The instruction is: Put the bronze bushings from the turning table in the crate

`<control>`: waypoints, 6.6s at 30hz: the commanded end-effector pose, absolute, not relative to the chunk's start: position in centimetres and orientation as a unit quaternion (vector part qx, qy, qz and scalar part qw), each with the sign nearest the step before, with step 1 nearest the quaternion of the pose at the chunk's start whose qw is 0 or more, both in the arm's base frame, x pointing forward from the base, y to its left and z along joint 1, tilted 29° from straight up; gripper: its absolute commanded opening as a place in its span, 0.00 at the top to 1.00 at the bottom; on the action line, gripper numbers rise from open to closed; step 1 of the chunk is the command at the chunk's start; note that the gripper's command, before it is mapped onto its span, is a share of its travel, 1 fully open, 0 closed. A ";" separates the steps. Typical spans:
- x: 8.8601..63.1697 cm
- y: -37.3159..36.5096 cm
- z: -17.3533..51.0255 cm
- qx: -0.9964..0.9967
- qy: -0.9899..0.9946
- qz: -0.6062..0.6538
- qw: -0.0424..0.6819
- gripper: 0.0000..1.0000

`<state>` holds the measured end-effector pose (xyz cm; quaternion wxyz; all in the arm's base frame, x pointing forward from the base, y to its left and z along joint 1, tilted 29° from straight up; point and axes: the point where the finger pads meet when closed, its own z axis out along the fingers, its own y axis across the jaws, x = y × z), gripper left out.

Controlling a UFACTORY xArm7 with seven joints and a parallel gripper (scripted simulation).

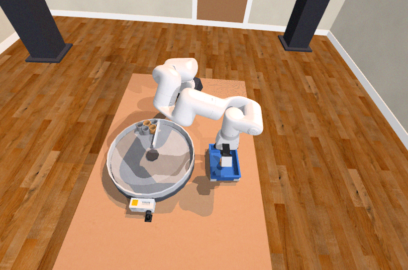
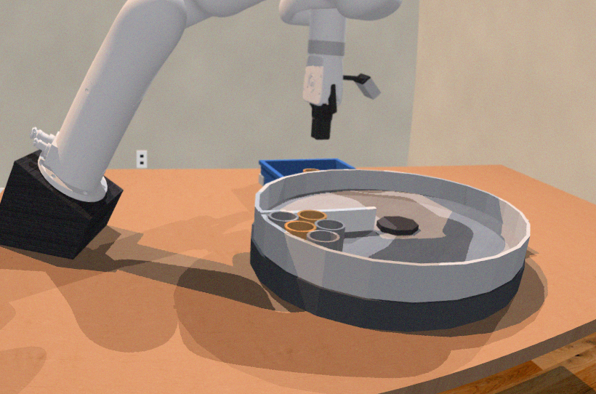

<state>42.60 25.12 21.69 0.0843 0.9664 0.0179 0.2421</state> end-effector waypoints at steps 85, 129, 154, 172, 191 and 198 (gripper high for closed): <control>31.9 -4.2 22.2 0.769 0.523 0.367 0.014 0.90; 28.5 -13.0 22.2 0.659 0.648 0.382 -0.007 0.90; 29.6 -13.4 20.1 0.659 0.648 0.382 -0.007 0.90; 30.1 -13.6 19.3 0.659 0.648 0.382 -0.007 0.90; 30.2 -13.6 19.1 0.659 0.648 0.382 -0.007 1.00; 30.2 -13.6 19.1 0.659 0.648 0.382 -0.007 1.00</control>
